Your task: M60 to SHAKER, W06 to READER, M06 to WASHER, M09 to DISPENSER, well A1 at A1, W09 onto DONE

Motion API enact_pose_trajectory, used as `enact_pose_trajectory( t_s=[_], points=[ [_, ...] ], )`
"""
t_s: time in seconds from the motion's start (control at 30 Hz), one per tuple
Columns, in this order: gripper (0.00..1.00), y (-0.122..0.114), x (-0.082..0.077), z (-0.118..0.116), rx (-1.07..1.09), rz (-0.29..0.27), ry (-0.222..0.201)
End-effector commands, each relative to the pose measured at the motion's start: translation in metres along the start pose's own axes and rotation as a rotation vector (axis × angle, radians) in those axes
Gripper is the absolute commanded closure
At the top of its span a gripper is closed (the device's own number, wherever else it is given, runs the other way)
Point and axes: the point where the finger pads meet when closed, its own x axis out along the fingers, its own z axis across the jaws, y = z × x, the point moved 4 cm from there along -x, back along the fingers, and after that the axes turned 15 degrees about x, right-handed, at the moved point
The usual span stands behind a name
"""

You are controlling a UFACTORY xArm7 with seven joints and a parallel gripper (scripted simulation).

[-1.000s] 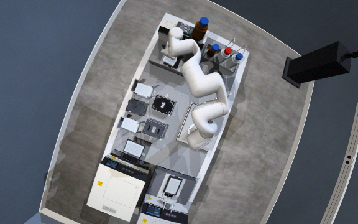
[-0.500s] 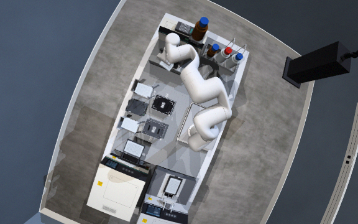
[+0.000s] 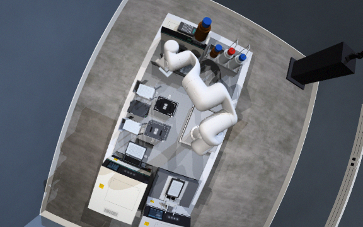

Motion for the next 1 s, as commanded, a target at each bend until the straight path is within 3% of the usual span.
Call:
enact_pose_trajectory(
  t_s=[0.0, 0.97],
  points=[
    [1.0, 0.013, -0.002, -0.007, 0.05, -0.001, -0.007],
    [1.0, 0.083, -0.002, -0.052, 0.308, 0.0, -0.006]
  ],
)
